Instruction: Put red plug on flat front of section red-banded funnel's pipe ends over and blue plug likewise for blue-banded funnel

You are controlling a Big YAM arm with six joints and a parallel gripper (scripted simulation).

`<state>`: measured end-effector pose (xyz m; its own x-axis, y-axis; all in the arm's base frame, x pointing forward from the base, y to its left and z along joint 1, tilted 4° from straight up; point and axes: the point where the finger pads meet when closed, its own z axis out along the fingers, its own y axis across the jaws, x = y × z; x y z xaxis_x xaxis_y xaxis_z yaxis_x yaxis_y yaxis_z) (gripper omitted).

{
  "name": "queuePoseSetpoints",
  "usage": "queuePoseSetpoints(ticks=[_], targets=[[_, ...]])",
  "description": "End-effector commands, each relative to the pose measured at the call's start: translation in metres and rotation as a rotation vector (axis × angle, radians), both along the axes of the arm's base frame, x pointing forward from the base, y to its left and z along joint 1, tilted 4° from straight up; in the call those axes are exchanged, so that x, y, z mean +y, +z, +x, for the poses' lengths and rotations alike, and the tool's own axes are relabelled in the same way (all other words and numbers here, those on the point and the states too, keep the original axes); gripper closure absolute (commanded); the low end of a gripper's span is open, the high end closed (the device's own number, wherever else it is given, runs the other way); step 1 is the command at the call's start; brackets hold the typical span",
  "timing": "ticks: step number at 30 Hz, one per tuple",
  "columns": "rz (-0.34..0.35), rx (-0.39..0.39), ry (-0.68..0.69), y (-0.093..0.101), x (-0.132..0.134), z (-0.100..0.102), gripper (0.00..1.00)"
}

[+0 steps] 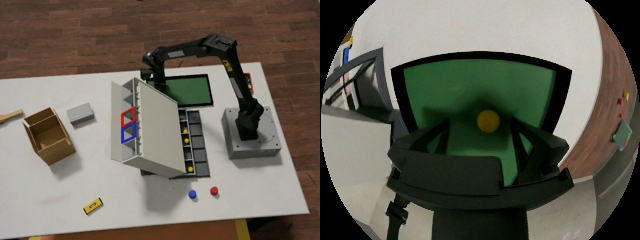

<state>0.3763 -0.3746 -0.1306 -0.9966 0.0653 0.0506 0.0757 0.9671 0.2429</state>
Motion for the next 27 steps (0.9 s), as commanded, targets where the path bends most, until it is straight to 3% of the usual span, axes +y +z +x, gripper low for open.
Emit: queuePoseSetpoints(ticks=[1,27], targets=[[0.001,0.004,-0.007,-0.0008,-0.0110,-0.0011,0.20],[-0.002,-0.001,-0.002,0.0027,-0.0192,0.0037,0.20]])
